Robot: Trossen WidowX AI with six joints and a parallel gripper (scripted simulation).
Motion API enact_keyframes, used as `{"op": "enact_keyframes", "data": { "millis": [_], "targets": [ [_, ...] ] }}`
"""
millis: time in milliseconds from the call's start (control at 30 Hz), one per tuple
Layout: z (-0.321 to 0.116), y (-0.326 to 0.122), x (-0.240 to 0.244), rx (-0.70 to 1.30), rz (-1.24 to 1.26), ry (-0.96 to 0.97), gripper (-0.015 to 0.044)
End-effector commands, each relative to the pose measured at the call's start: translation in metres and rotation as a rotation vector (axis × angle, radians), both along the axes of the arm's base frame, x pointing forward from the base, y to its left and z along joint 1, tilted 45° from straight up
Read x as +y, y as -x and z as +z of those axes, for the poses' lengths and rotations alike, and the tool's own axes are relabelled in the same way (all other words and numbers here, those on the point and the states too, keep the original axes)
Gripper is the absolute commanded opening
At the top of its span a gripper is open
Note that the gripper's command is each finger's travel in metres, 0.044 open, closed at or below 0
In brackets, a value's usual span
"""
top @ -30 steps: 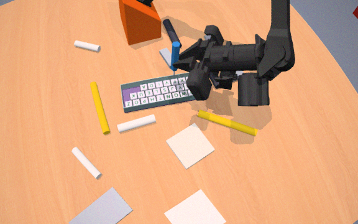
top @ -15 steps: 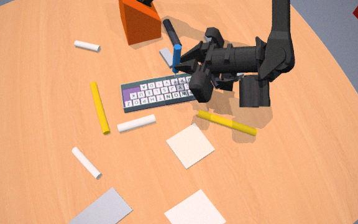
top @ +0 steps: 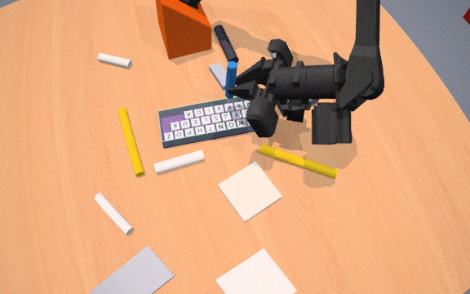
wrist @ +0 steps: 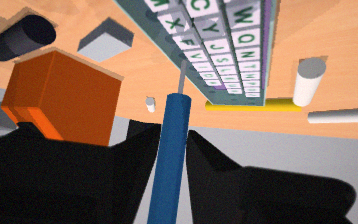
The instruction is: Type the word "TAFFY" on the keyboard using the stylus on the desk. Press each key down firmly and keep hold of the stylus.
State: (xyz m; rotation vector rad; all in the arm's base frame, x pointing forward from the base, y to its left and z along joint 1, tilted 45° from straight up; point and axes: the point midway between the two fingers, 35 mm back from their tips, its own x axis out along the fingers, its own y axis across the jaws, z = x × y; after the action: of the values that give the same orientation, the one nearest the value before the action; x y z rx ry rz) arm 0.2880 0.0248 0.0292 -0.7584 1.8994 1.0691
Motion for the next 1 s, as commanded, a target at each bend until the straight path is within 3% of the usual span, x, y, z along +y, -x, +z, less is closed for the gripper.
{"op": "enact_keyframes", "data": {
  "millis": [0,967],
  "targets": [
    [-0.0022,-0.0002,0.0017,0.001,-0.005,-0.001,0.0081],
    [-0.0108,-0.0009,0.0104,0.001,-0.005,-0.001,0.0081]
  ]
}}
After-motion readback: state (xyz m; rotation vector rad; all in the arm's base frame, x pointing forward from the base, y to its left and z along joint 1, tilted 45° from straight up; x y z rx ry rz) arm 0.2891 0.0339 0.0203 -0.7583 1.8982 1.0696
